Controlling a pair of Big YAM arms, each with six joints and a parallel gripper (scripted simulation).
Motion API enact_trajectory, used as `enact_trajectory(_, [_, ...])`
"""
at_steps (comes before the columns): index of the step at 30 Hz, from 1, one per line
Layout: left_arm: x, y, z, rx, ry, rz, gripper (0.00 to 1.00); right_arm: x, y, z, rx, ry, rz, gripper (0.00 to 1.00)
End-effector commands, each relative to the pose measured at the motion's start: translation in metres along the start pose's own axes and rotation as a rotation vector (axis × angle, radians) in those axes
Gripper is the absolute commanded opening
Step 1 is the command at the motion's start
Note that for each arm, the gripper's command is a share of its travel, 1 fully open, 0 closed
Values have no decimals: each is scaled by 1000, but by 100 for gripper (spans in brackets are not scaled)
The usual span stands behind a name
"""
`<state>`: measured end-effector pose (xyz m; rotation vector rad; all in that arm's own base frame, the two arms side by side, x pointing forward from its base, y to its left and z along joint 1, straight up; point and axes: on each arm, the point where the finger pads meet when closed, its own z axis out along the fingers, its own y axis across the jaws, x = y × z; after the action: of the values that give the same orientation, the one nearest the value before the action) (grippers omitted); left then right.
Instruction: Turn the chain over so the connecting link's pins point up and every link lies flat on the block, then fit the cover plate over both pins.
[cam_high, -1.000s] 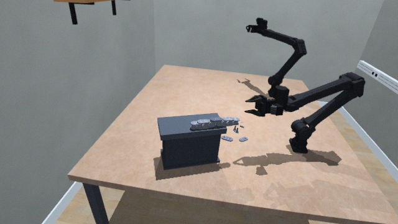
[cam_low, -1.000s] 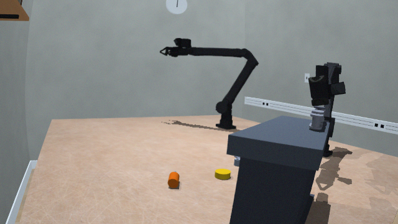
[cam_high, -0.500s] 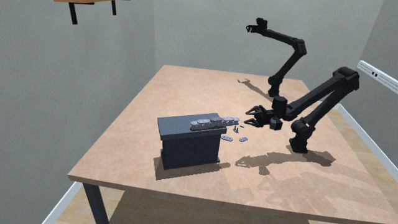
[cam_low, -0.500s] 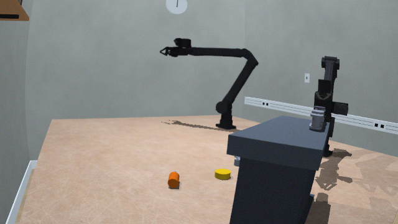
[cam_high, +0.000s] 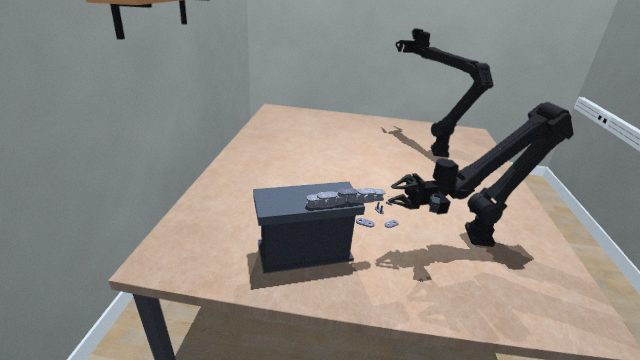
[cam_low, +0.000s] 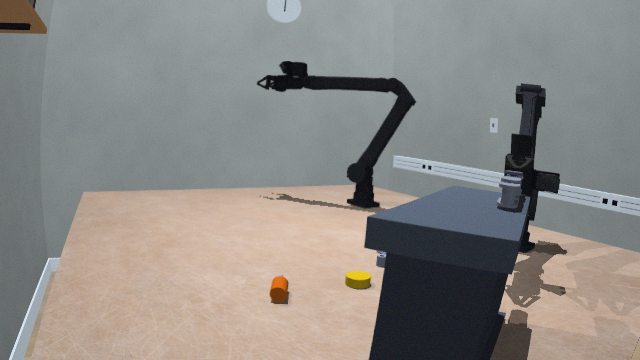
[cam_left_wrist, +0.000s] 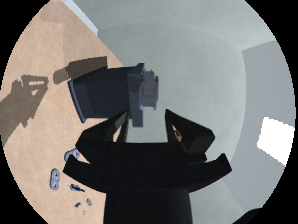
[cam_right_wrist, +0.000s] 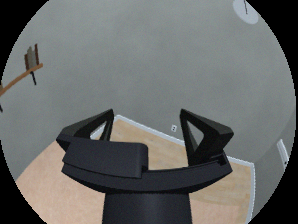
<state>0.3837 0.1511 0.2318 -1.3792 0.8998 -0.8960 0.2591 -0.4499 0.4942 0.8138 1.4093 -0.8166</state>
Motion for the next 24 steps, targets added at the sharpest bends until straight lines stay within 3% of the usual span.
enact_trajectory(1, [-2,-37,22,81,-7,-15,53,-44,4,2,-5,-64,0,100])
enact_trajectory(24, [-2,-35,40,79,-6,-14,53,-44,4,2,-5,-64,0,100])
